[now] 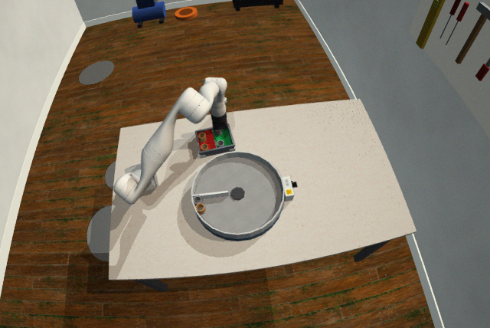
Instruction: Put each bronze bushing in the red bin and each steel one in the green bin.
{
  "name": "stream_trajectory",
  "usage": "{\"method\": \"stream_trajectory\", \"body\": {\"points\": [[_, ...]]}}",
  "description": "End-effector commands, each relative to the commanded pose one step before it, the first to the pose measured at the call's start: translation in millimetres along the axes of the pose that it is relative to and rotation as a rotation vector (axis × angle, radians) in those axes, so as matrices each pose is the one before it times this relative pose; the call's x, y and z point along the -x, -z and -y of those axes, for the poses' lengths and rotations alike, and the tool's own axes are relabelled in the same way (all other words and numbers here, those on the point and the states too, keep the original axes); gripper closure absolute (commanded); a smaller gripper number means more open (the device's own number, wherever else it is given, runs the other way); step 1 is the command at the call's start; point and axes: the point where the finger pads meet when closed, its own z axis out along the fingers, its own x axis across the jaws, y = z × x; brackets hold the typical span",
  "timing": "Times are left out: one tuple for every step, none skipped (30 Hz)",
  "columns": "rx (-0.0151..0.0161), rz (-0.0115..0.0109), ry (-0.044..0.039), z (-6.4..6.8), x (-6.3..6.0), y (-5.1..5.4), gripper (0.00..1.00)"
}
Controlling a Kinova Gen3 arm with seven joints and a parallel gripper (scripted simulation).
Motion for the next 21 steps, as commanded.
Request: {"method": "stream_trajectory", "body": {"points": [[0.00074, -0.00710, -0.00572, -0.76, -2.97, -4.02, 1.00], [0.00000, 0.00000, 0.00000, 0.00, 0.00, 0.00, 1.00], [0.00000, 0.00000, 0.00000, 0.00, 0.00, 0.00, 1.00], [0.00000, 0.00000, 0.00000, 0.00, 0.00, 0.00, 1.00], [0.00000, 0.00000, 0.00000, 0.00, 0.00, 0.00, 1.00], [0.00000, 0.00000, 0.00000, 0.00, 0.00, 0.00, 1.00], [0.00000, 0.00000, 0.00000, 0.00, 0.00, 0.00, 1.00], [0.00000, 0.00000, 0.00000, 0.00, 0.00, 0.00, 1.00], [-0.00051, 0.00431, 0.00442, 0.56, 1.77, 1.60, 1.00], [0.00006, -0.00048, -0.00049, -0.06, -0.20, -1.51, 1.00], [0.00006, -0.00048, -0.00049, -0.06, -0.20, -1.51, 1.00], [0.00006, -0.00048, -0.00049, -0.06, -0.20, -1.51, 1.00], [0.00006, -0.00048, -0.00049, -0.06, -0.20, -1.51, 1.00], [0.00000, 0.00000, 0.00000, 0.00, 0.00, 0.00, 1.00], [0.00000, 0.00000, 0.00000, 0.00, 0.00, 0.00, 1.00], [0.00000, 0.00000, 0.00000, 0.00, 0.00, 0.00, 1.00], [0.00000, 0.00000, 0.00000, 0.00, 0.00, 0.00, 1.00], [0.00000, 0.00000, 0.00000, 0.00, 0.00, 0.00, 1.00], [0.00006, -0.00048, -0.00049, -0.06, -0.20, -1.51, 1.00], [0.00006, -0.00048, -0.00049, -0.06, -0.20, -1.51, 1.00], [0.00006, -0.00048, -0.00049, -0.06, -0.20, -1.51, 1.00]]}}
